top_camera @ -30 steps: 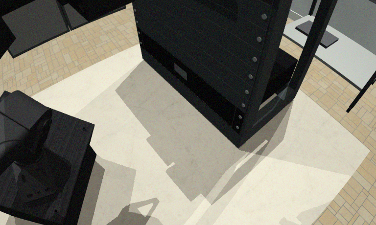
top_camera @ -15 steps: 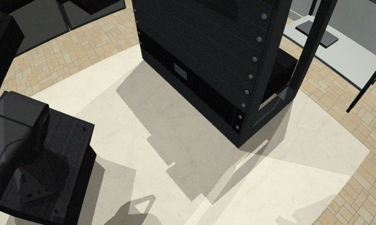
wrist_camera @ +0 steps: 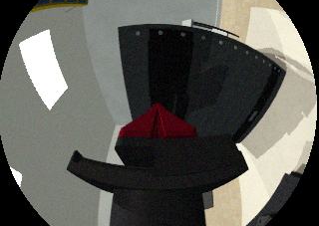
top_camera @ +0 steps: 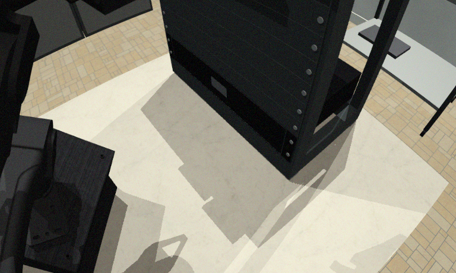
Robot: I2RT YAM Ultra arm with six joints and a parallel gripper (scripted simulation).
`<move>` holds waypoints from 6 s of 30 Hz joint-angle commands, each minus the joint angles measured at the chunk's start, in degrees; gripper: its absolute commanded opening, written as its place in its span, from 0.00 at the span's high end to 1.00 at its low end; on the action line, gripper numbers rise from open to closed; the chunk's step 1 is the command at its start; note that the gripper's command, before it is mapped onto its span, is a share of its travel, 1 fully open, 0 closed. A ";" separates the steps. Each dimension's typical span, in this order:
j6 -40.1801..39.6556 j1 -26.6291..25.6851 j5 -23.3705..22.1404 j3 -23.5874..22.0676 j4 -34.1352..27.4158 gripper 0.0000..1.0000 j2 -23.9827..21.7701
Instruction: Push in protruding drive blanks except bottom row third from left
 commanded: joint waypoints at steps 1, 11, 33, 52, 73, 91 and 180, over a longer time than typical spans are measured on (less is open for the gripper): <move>-4.28 2.36 3.88 -1.44 4.16 1.00 -1.02; -9.72 6.26 7.98 -2.80 11.42 1.00 0.06; -2.36 -1.30 5.21 1.46 6.15 1.00 3.21; 14.04 -27.53 -16.84 5.48 -2.54 1.00 9.77; 20.74 -45.78 -36.49 7.57 0.93 1.00 15.15; 20.07 -44.42 -35.96 8.15 -0.73 1.00 16.33; 20.16 -44.96 -36.17 12.03 4.56 1.00 25.51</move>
